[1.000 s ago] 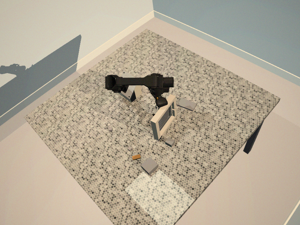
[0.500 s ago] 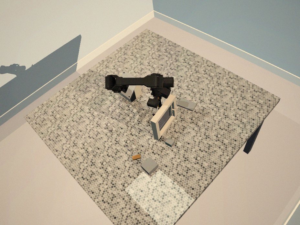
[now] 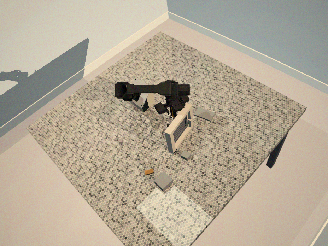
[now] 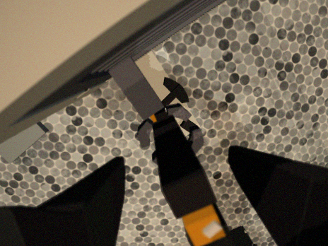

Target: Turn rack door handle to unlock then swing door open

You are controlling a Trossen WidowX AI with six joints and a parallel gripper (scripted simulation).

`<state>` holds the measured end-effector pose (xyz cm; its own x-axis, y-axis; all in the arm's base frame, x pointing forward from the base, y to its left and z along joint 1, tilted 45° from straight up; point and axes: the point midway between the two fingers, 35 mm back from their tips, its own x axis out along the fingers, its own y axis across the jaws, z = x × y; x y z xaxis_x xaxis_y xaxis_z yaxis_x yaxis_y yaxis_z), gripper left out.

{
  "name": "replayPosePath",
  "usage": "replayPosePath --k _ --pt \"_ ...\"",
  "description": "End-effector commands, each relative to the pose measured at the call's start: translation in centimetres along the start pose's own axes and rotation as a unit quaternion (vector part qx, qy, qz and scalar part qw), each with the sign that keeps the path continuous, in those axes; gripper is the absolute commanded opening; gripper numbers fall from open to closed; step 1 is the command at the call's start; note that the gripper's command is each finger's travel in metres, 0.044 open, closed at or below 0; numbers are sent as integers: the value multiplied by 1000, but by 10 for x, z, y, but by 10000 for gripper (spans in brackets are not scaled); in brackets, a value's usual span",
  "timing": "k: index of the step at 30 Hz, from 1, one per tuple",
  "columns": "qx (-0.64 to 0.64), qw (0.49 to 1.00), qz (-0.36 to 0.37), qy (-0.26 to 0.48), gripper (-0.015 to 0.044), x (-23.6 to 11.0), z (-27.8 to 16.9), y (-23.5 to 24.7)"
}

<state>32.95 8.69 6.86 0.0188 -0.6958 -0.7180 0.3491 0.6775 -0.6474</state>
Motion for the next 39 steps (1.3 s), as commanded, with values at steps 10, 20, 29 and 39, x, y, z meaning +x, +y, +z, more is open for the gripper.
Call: replayPosePath --k 10,20,29,39 --pt "319 948 -1 -1 280 0 0 0" --pt "542 840 -1 -1 280 0 0 0" --pt "573 820 -1 -2 254 0 0 0" --pt "573 820 -1 -2 70 0 0 0"
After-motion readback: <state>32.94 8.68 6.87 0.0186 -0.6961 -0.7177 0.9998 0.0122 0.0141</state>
